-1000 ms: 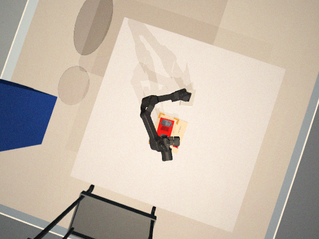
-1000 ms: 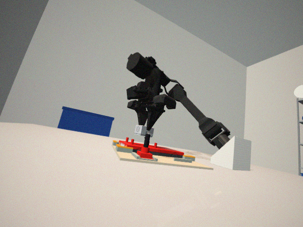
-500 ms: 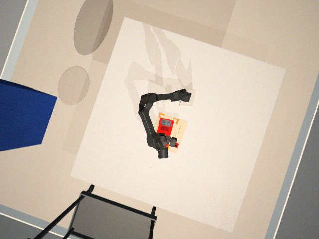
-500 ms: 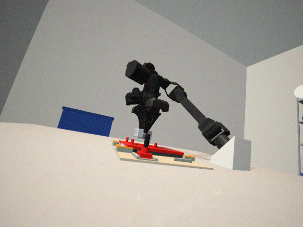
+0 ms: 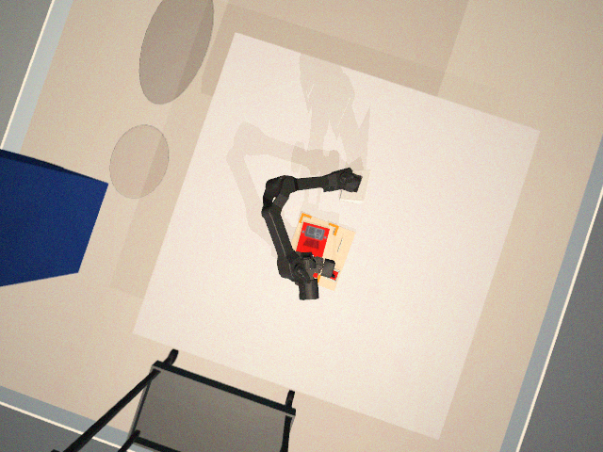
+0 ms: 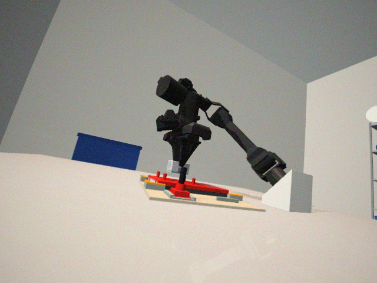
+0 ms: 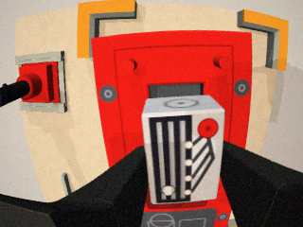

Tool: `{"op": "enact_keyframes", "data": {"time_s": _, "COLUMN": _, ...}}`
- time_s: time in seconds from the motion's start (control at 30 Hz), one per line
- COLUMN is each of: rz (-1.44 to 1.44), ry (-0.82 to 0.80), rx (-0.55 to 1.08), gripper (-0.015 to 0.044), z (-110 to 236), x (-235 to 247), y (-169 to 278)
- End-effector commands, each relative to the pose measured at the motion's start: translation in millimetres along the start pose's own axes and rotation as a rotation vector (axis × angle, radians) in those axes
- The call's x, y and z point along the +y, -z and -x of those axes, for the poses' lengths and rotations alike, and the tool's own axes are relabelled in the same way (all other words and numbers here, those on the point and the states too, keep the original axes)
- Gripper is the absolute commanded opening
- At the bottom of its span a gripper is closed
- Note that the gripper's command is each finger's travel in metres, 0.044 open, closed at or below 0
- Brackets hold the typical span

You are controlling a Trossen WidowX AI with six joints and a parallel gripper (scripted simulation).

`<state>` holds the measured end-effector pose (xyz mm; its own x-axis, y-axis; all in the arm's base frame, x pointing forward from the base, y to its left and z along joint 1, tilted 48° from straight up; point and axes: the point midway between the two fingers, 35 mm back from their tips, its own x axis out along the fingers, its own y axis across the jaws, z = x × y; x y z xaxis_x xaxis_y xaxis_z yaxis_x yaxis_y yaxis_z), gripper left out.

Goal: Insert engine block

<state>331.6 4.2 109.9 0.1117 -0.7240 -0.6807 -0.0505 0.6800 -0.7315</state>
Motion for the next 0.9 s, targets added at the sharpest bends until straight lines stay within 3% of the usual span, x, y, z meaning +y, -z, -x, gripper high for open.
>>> {"op": "enact_keyframes", "data": {"time_s": 0.0, "rz": 0.007, "ry": 0.003, "rx": -0.004, "gripper": 0.0160, "z": 0.4, "x": -0.6, "y": -1.0}}
{"op": "enact_keyframes", "data": {"time_s": 0.87, "rz": 0.009, "ry": 0.003, "rx": -0.004, "gripper": 0.0160, "z": -1.2, "x": -1.7, "y": -2.2}}
